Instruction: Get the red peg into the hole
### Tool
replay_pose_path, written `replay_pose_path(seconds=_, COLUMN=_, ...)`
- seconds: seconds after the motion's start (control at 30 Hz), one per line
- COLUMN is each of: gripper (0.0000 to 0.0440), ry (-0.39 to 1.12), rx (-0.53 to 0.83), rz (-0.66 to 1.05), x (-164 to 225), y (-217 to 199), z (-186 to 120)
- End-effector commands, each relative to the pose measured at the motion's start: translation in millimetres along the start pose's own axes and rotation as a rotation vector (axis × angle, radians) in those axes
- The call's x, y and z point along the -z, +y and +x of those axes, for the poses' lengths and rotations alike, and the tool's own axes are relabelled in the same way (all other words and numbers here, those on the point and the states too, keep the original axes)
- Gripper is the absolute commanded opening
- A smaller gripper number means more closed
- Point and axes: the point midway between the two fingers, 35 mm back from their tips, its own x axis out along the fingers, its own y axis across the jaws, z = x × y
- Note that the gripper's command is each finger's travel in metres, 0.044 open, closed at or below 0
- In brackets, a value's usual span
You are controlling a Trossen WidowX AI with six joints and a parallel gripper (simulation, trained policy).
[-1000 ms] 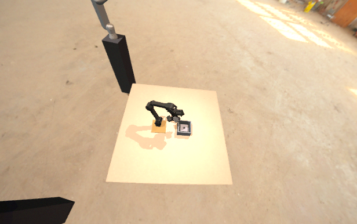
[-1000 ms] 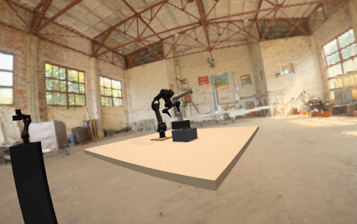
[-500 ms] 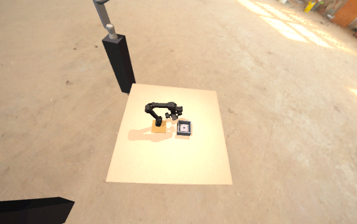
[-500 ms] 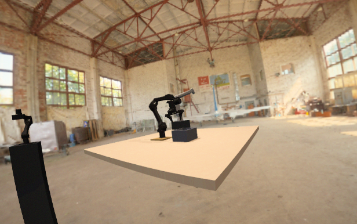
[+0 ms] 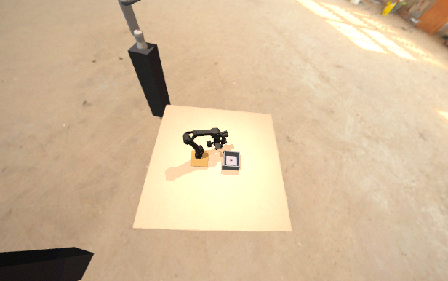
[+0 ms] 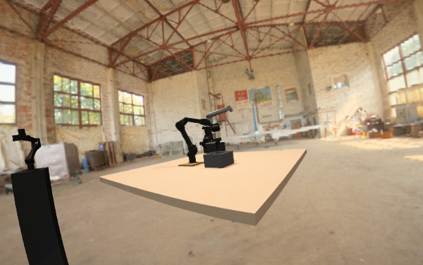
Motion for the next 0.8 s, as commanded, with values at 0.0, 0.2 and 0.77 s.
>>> replay_pose_path(seconds=0.0, gripper=0.044, ry=-0.003, rx=-0.006, rz=-0.016, x=6, y=-1, z=13)
replay_pose_path(seconds=0.2, gripper=0.0439, ry=0.005, rx=-0.048, rz=-0.063, x=20, y=1, z=42)
replay_pose_path(seconds=0.77, gripper=0.0175, ry=0.073, rx=-0.074, rz=-0.068, x=35, y=-2, z=75)
